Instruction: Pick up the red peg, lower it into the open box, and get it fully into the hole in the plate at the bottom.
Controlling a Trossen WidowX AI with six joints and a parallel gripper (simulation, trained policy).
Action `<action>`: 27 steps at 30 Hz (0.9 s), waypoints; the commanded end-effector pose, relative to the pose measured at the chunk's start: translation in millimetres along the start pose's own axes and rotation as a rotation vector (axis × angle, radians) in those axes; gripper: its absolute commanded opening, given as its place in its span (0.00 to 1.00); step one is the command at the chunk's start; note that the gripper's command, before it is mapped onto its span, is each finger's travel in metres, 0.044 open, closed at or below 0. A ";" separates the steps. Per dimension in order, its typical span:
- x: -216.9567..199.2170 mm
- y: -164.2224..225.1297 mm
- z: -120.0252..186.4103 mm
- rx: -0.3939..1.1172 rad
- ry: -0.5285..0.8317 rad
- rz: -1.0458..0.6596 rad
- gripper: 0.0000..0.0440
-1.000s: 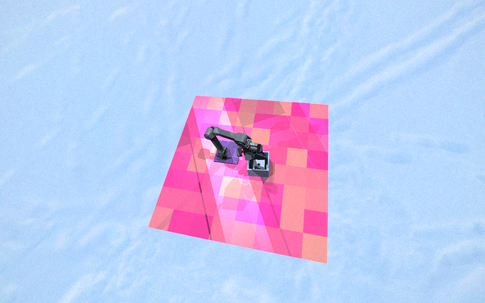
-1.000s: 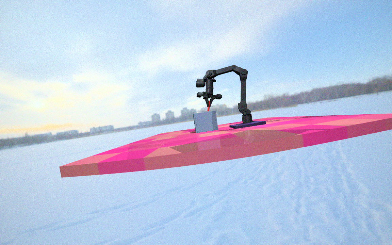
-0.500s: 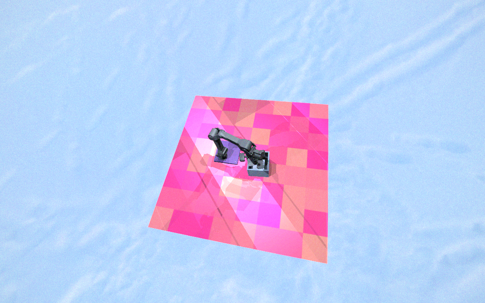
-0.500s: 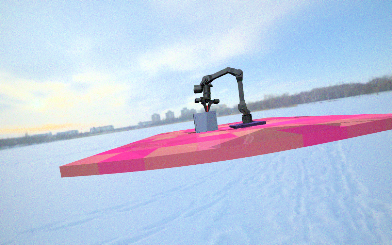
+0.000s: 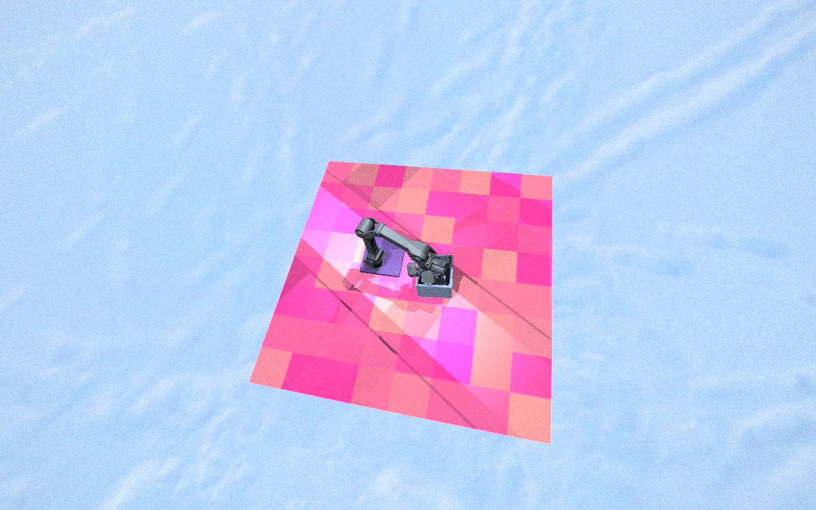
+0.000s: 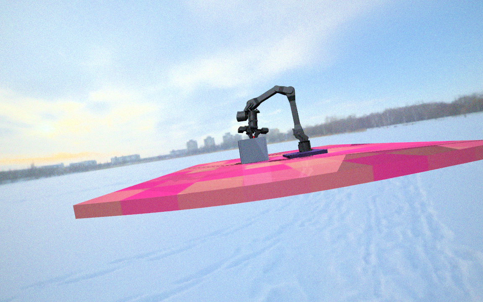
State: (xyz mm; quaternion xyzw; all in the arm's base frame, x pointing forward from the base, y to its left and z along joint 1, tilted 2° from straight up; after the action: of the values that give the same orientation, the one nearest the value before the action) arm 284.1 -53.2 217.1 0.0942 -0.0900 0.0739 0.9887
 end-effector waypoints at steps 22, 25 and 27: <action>1.3 -8.2 -54.3 0.031 0.063 0.114 0.16; -0.7 -9.4 -59.2 0.032 0.079 0.121 0.23; -1.2 -9.9 -62.2 0.036 0.085 0.122 0.33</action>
State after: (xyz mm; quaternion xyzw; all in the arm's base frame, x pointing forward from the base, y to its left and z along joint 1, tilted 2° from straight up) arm 293.7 -48.8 185.4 0.0883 -0.0819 0.1229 0.9851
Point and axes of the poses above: the point midway between the two fingers, 35 mm back from their tips, its own z axis back along the fingers, its own x axis across the jaws, y = z × x, the point moved 8 cm from there along z, back along the fingers, and after that the axes turned 9 degrees about -z, right-handed, at the moved point
